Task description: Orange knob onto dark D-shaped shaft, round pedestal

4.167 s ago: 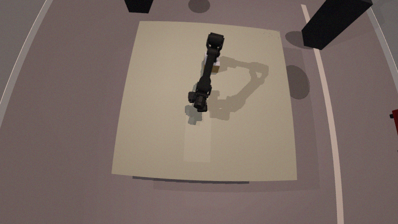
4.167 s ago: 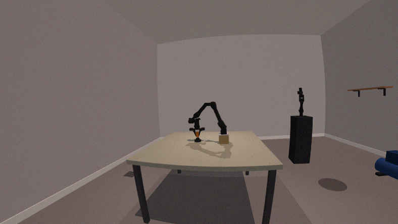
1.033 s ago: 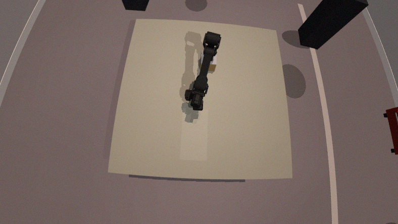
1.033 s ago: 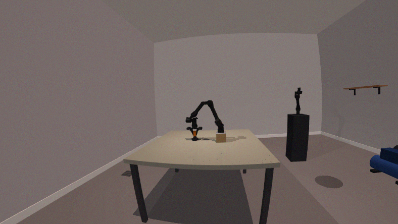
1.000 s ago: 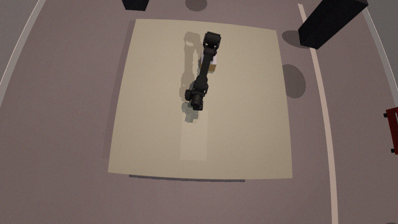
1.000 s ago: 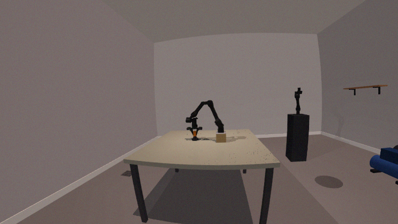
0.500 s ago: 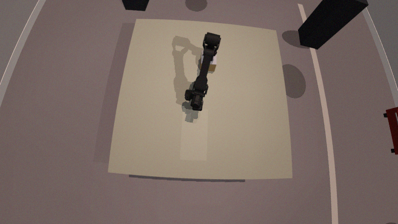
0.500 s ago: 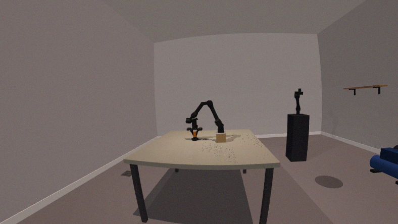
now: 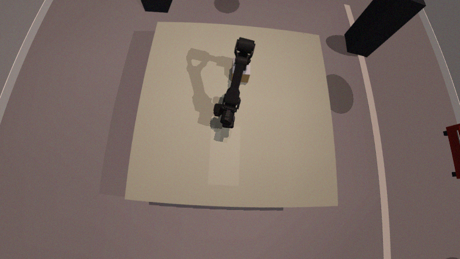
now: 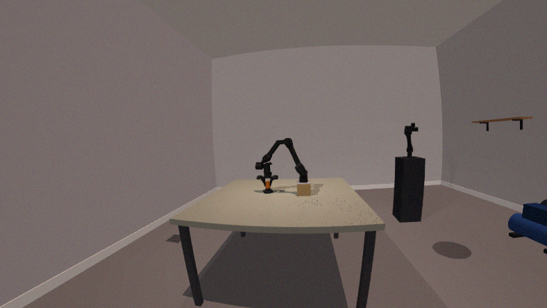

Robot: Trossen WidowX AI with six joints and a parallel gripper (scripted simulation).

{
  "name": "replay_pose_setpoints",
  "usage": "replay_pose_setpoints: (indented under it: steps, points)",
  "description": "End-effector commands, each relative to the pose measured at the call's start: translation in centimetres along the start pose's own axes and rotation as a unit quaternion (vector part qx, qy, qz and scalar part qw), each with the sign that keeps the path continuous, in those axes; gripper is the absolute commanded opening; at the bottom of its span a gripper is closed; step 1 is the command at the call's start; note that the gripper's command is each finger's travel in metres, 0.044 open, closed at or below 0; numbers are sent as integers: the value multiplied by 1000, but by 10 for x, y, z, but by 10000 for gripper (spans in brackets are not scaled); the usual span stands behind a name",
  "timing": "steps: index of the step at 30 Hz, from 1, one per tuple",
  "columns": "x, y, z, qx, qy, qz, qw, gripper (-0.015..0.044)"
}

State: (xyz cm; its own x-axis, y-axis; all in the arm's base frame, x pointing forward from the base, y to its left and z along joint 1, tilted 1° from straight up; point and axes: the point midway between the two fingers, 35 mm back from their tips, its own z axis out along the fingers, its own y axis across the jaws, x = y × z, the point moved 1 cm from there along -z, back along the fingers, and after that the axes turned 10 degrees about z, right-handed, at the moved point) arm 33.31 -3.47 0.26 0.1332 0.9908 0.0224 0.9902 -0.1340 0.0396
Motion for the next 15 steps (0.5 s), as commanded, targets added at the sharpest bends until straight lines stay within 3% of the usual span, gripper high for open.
replay_pose_setpoints:
  steps: [1, 6, 15]
  points:
    - [0, 0, 0, 0, 0, 1, 1000, 315]
    - [0, 0, 0, 0, 0, 1, 1000, 440]
    - [0, 0, -3, 0, 0, 1, 1000, 440]
